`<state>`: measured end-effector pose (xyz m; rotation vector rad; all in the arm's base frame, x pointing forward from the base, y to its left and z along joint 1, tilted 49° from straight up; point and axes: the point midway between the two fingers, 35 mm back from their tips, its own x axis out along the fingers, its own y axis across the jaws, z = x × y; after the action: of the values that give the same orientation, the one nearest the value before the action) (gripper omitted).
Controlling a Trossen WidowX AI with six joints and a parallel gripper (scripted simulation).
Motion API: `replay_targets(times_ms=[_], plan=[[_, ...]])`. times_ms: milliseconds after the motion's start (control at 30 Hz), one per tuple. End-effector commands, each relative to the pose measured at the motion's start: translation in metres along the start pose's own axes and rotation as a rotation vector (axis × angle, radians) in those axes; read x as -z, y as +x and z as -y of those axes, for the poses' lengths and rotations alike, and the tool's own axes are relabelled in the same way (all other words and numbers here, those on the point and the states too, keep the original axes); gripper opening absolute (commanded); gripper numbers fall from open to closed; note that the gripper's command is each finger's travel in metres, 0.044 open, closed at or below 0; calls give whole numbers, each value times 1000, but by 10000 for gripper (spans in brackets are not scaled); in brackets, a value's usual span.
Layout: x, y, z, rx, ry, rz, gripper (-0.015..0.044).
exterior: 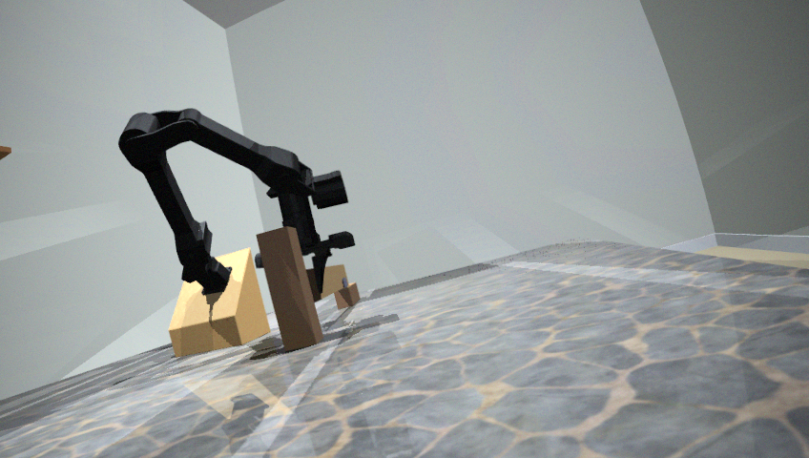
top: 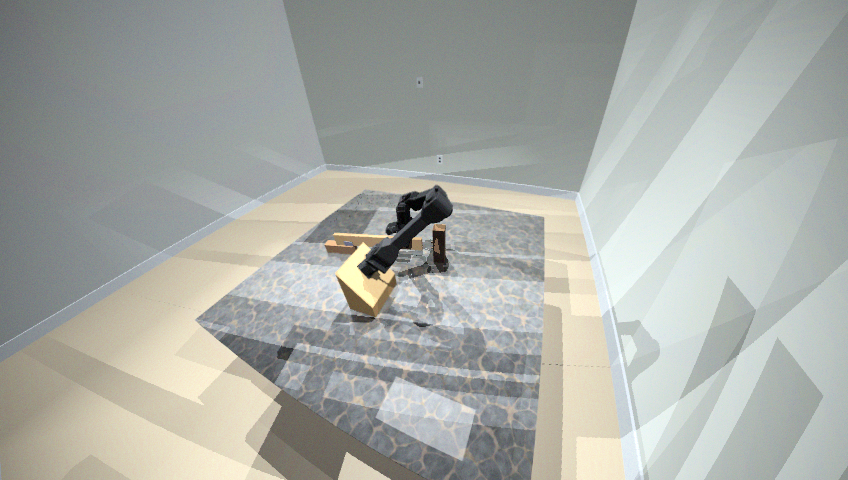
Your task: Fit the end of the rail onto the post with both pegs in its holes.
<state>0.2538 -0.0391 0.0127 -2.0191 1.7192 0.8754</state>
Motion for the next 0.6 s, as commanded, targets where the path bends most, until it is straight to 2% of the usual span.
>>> replay_targets(times_ms=[0, 567], plan=[[-2, 0, 2, 7, 1, 14, 0], [-2, 0, 1, 7, 1, 14, 0]])
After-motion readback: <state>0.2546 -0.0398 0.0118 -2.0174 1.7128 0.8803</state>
